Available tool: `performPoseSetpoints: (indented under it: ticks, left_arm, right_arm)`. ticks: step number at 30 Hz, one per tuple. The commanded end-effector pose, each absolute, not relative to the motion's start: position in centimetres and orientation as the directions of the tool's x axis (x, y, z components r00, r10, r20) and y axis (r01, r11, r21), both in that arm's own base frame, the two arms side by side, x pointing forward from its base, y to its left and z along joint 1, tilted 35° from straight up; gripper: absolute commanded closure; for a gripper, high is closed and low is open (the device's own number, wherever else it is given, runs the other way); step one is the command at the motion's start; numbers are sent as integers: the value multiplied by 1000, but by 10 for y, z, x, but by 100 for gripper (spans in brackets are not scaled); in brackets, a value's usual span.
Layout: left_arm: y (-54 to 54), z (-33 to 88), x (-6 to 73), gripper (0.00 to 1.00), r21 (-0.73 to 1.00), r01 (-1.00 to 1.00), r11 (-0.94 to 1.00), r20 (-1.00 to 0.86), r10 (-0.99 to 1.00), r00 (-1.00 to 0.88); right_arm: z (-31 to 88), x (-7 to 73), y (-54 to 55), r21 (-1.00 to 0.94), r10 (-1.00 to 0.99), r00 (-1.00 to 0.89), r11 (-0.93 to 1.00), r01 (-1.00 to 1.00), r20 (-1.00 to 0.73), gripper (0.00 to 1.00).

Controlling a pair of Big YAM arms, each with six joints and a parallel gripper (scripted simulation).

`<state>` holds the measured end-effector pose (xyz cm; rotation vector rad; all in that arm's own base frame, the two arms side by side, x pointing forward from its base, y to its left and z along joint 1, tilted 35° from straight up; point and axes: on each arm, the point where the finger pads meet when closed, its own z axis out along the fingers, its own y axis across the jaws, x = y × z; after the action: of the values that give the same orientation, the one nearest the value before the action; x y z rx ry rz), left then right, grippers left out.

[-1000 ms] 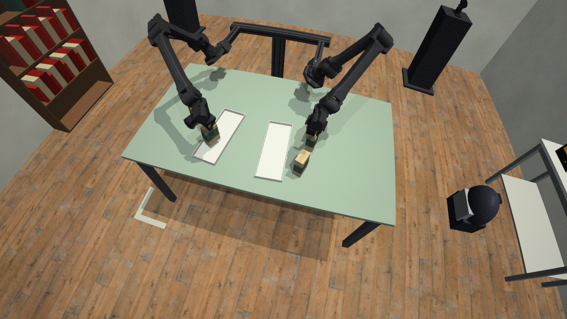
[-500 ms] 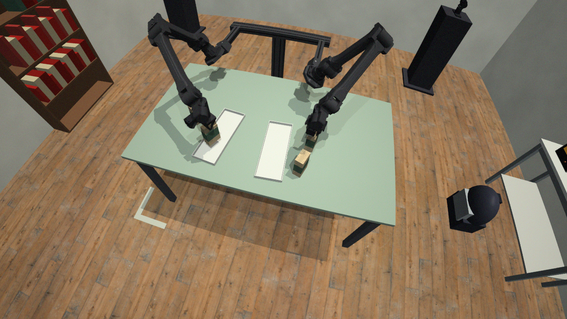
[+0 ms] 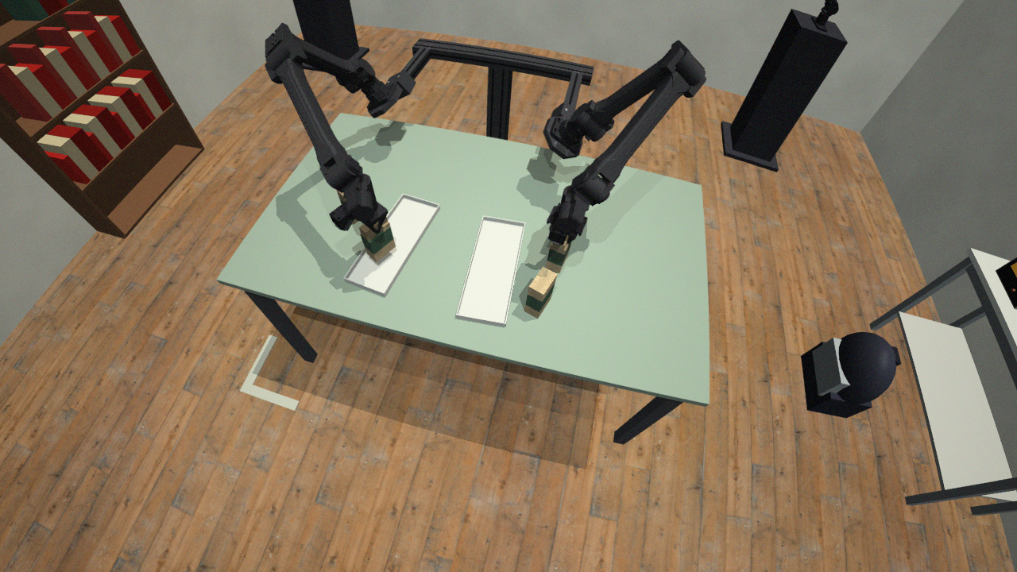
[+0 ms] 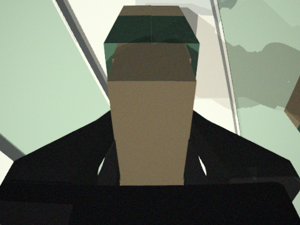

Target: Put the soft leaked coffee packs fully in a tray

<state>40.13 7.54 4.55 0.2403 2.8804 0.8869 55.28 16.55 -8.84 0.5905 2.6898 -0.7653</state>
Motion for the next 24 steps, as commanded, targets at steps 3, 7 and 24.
performPoseSetpoints:
  ticks: [3, 7, 24]
  left_arm:
    - [65, 62, 422, 77, 570, 102, 816, -116, 203, -972]
    - [58, 51, 422, 77, 570, 107, 815, -100, 198, -975]
    - [6, 17, 429, 77, 568, 113, 815, -92, 199, -976]
  right_arm:
    - [-52, 579, 184, -375, 319, -847, 790, 485, -425, 77]
    - [-54, 580, 178, -378, 322, -847, 787, 487, -423, 77]
    - [-95, 581, 164, -399, 309, -860, 787, 470, -405, 77]
